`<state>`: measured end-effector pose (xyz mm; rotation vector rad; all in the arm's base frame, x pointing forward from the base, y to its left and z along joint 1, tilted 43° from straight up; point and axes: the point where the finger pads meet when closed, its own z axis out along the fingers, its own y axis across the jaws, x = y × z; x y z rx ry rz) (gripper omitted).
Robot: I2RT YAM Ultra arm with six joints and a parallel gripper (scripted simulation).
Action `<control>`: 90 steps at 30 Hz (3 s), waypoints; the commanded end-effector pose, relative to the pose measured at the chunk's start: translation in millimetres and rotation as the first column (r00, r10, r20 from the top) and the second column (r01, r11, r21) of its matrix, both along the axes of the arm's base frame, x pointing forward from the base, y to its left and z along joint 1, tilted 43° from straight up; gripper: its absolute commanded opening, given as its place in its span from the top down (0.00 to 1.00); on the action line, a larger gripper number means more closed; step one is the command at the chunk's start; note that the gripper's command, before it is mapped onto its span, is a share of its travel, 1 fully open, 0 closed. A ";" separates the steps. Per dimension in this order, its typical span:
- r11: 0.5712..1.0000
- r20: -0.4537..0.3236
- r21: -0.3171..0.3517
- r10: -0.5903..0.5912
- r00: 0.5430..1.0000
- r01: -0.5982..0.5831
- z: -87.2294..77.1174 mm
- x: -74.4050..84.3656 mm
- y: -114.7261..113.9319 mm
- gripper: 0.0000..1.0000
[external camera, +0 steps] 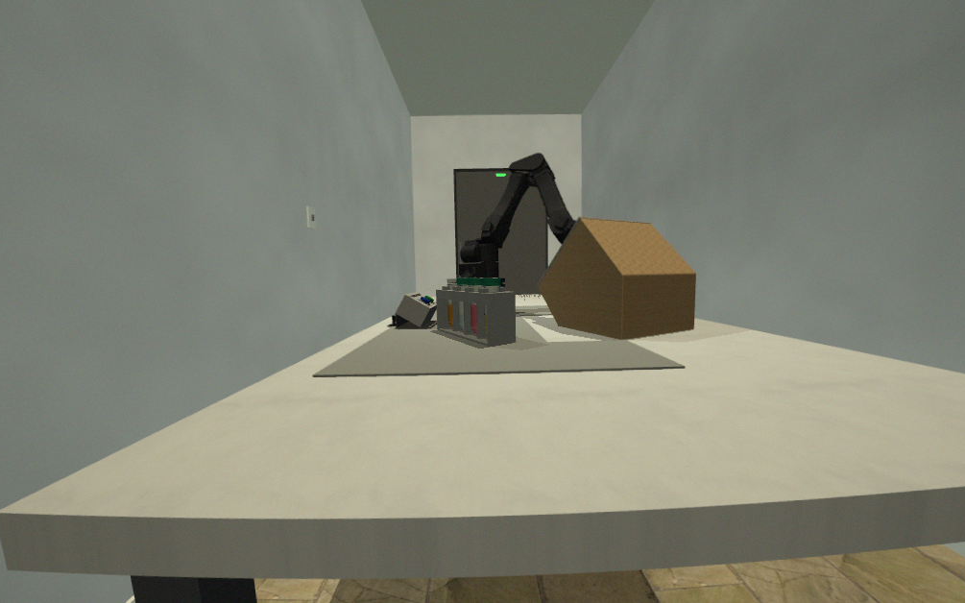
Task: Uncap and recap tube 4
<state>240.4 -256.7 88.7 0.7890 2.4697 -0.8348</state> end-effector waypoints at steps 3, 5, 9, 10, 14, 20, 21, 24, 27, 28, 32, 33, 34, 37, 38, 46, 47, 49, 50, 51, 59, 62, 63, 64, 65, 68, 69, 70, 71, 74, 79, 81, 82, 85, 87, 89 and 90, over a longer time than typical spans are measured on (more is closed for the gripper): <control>1.000 0.013 -0.009 0.006 1.000 -0.006 5.8 3.7 -1.1 1.00; 1.000 0.013 -0.009 0.006 1.000 -0.006 5.8 3.7 -1.1 1.00; 1.000 0.013 -0.009 0.006 1.000 -0.006 5.8 3.7 -1.1 1.00; 1.000 0.013 -0.009 0.006 1.000 -0.006 5.8 3.7 -1.1 1.00; 1.000 0.013 -0.009 0.006 1.000 -0.006 5.8 3.7 -1.1 1.00; 1.000 0.037 -0.026 0.008 0.999 -0.007 32.9 4.0 11.9 1.00; 1.000 0.038 -0.025 0.008 0.999 -0.007 36.5 2.8 15.3 1.00; 1.000 0.038 -0.025 0.008 0.999 -0.007 40.1 1.6 18.6 1.00; 1.000 0.038 -0.024 0.008 0.999 -0.007 50.9 -2.0 28.7 1.00; 1.000 0.039 -0.024 0.008 0.999 -0.007 54.5 -3.2 32.1 1.00; 1.000 0.039 -0.023 0.008 0.999 -0.007 68.8 -8.1 45.5 1.00; 1.000 0.040 -0.023 0.008 0.999 -0.007 72.4 -9.3 48.8 1.00; 1.000 0.040 -0.022 0.008 0.999 -0.007 76.0 -10.5 52.1 1.00; 1.000 0.040 -0.021 0.008 0.999 -0.007 86.7 -14.2 62.1 1.00; 1.000 0.041 -0.021 0.008 0.999 -0.007 90.2 -15.4 65.4 1.00; 1.000 0.042 -0.018 0.008 0.999 -0.008 111.5 -22.7 85.3 1.00; 1.000 0.042 -0.018 0.008 0.999 -0.008 115.0 -24.0 88.6 1.00; 1.000 0.042 -0.018 0.008 0.999 -0.008 118.2 -25.1 91.5 1.00; 1.000 0.042 -0.018 0.008 0.999 -0.008 118.2 -25.0 91.5 1.00; 1.000 0.042 -0.018 0.008 0.999 -0.008 118.2 -25.0 91.6 1.00; 1.000 0.014 -0.006 0.005 1.000 -0.005 107.3 -25.5 90.0 1.00; 1.000 0.014 -0.006 0.005 1.000 -0.005 107.3 -25.5 90.0 1.00; 1.000 0.014 -0.006 0.005 1.000 -0.005 107.3 -25.5 90.0 1.00; 1.000 0.014 -0.006 0.005 1.000 -0.005 107.3 -25.5 90.0 1.00; 1.000 0.014 -0.006 0.005 1.000 -0.005 107.3 -25.5 90.0 1.00; 1.000 0.014 -0.006 0.005 1.000 -0.005 107.3 -25.5 90.0 1.00; 1.000 0.014 -0.006 0.005 1.000 -0.005 107.3 -25.5 90.0 1.00; 1.000 0.014 -0.006 0.005 1.000 -0.005 107.3 -25.5 90.0 1.00; 1.000 0.014 -0.006 0.005 1.000 -0.005 107.3 -25.5 90.0 1.00; 1.000 0.014 -0.006 0.005 1.000 -0.005 107.3 -25.5 90.0 1.00; 1.000 0.014 -0.006 0.005 1.000 -0.005 107.3 -25.5 90.0 1.00; 1.000 0.014 -0.006 0.005 1.000 -0.005 107.3 -25.5 90.0 1.00; 1.000 0.014 -0.006 0.005 1.000 -0.005 107.3 -25.5 90.0 1.00; 1.000 0.014 -0.006 0.005 1.000 -0.005 107.3 -25.5 90.0 1.00; 1.000 0.014 -0.006 0.005 1.000 -0.005 107.3 -25.5 90.0 1.00; 1.000 0.014 -0.006 0.005 1.000 -0.005 107.3 -25.5 90.0 1.00; 1.000 0.014 -0.006 0.005 1.000 -0.005 107.3 -25.5 90.0 1.00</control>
